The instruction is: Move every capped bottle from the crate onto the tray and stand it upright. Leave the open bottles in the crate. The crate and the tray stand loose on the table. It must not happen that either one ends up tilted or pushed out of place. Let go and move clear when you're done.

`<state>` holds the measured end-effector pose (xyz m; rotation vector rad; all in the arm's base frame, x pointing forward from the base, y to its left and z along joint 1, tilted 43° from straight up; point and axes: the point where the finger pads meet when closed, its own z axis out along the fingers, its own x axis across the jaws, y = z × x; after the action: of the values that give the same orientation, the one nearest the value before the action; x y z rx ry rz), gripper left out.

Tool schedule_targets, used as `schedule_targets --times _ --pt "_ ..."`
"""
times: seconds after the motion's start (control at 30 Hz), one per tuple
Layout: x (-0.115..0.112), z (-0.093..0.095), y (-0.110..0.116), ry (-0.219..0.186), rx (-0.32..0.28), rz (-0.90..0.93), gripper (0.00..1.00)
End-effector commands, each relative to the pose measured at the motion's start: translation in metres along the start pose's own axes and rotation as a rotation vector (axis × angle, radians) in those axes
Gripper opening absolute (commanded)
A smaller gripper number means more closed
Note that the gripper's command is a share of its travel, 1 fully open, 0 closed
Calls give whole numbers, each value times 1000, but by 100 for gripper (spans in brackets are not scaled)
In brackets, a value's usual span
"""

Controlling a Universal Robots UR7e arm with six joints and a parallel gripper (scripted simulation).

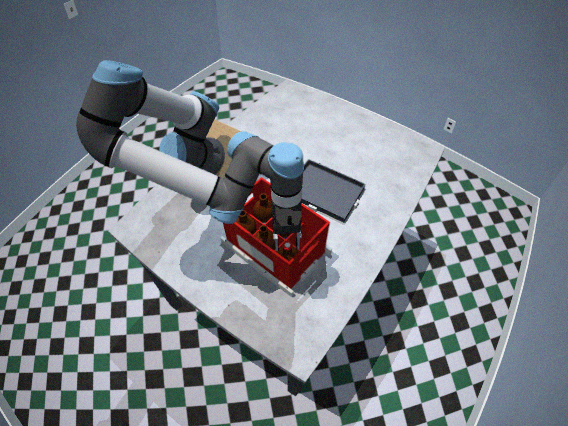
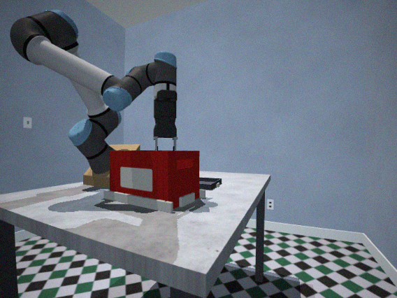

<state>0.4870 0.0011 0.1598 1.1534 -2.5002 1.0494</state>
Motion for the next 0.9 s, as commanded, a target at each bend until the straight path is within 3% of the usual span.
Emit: schedule_targets --times 0.0,0.87 --pt "0 7 0 -1 1 0 100" --pt "0 25 0 -1 1 0 100"
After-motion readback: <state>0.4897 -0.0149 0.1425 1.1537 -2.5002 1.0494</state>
